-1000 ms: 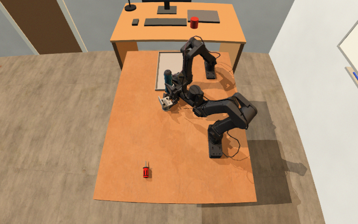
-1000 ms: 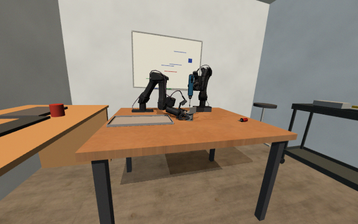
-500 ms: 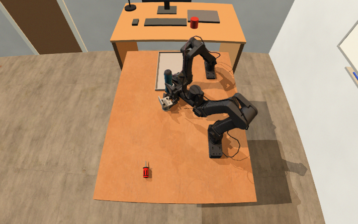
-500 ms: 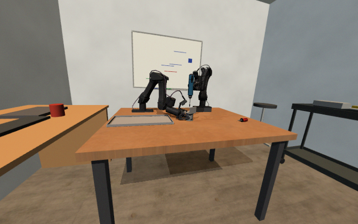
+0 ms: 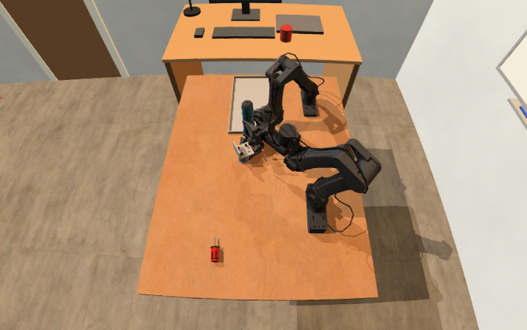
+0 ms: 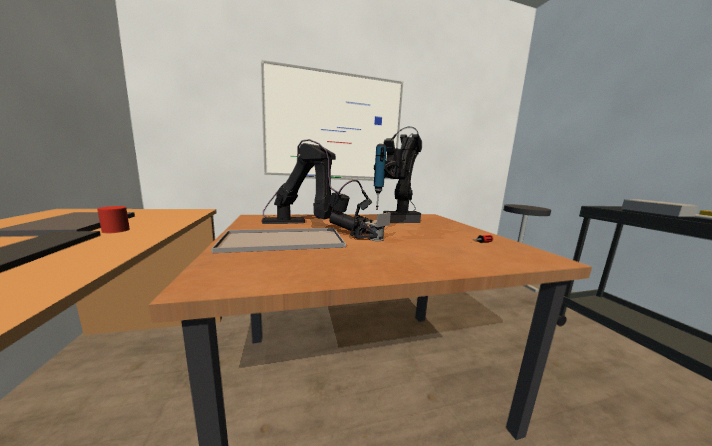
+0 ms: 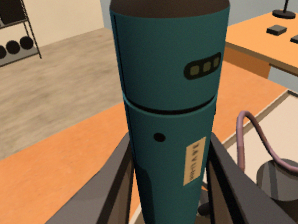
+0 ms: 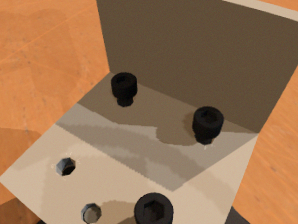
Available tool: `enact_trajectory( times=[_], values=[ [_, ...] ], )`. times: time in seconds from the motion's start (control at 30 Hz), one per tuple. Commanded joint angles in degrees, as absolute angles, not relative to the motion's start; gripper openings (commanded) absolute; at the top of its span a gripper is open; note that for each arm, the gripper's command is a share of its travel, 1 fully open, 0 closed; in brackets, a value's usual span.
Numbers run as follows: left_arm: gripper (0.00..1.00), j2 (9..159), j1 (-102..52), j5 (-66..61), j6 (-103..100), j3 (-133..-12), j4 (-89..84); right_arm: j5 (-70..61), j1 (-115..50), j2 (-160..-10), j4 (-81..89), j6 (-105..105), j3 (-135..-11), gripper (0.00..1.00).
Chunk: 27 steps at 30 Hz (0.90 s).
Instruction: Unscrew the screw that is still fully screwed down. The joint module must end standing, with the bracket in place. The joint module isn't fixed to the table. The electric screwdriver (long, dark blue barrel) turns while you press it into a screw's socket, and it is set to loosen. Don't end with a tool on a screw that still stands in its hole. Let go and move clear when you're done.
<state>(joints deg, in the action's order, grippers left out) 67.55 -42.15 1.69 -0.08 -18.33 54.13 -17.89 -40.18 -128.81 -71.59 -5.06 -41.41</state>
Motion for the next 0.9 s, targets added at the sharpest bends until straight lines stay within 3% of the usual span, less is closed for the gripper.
enact_trajectory(
  times=[0.0,0.87],
  values=[
    [0.42,64.86,-42.42,2.00,0.23,-22.55,57.43,-18.30,-40.51,-129.44,-70.46,-4.62,-40.47,0.59],
    [0.42,64.87,-42.39,1.93,0.22,-23.70,55.17,-18.30,-40.51,-129.44,-70.46,-4.62,-40.47,0.59]
  ],
)
